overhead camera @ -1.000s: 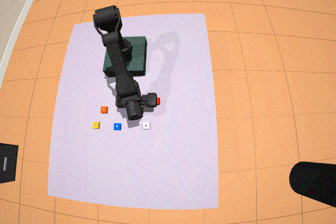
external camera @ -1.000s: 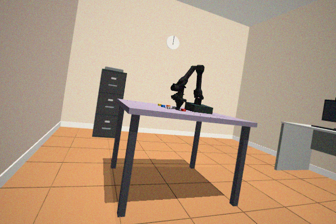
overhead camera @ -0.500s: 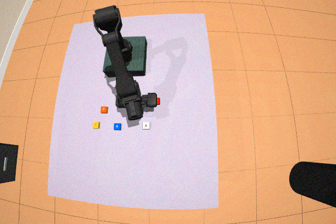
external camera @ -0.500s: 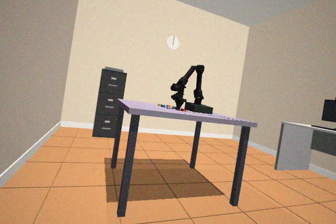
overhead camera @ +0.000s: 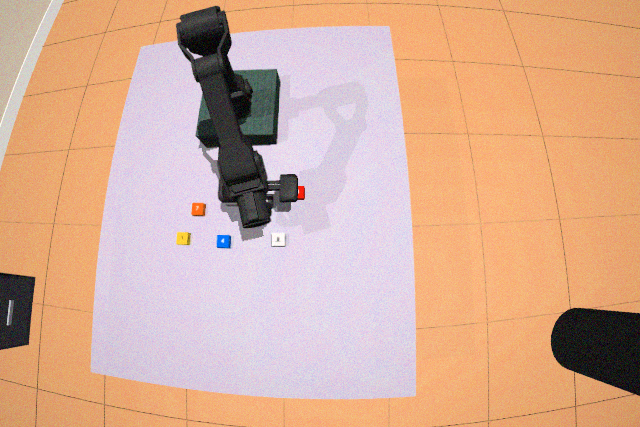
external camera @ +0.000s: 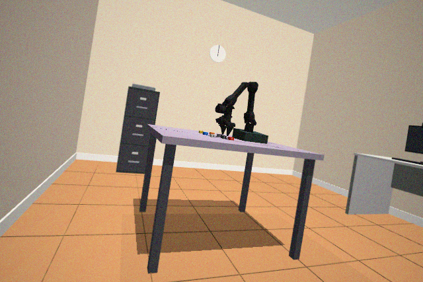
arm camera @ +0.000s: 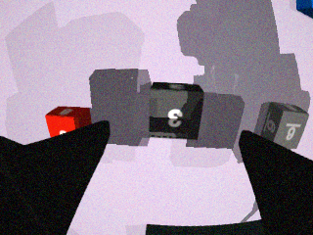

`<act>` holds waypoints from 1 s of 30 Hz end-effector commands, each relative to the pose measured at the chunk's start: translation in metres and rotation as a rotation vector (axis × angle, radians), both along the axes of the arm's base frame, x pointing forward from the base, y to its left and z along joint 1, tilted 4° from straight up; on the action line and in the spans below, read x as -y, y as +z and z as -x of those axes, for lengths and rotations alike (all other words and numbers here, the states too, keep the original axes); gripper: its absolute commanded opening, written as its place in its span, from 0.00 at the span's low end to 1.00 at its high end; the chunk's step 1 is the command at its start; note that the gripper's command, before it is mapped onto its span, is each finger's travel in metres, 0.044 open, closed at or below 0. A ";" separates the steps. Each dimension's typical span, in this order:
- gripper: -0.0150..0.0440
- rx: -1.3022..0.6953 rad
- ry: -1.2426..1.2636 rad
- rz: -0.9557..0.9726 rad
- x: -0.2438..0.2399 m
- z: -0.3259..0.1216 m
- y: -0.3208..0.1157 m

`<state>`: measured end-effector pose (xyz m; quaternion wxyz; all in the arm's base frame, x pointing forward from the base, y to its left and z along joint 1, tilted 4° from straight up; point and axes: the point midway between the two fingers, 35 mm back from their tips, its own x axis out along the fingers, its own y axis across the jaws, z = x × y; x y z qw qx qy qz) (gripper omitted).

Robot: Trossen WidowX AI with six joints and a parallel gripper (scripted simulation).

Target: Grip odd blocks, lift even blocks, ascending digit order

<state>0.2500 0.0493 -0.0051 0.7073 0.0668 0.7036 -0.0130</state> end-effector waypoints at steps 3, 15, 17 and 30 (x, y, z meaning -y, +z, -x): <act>0.93 0.019 -0.001 -0.005 0.001 -0.003 0.022; 0.46 0.019 -0.001 -0.004 0.007 -0.001 0.103; 0.46 0.019 -0.001 -0.004 0.007 -0.001 0.103; 0.46 0.022 -0.001 0.000 0.035 -0.031 0.106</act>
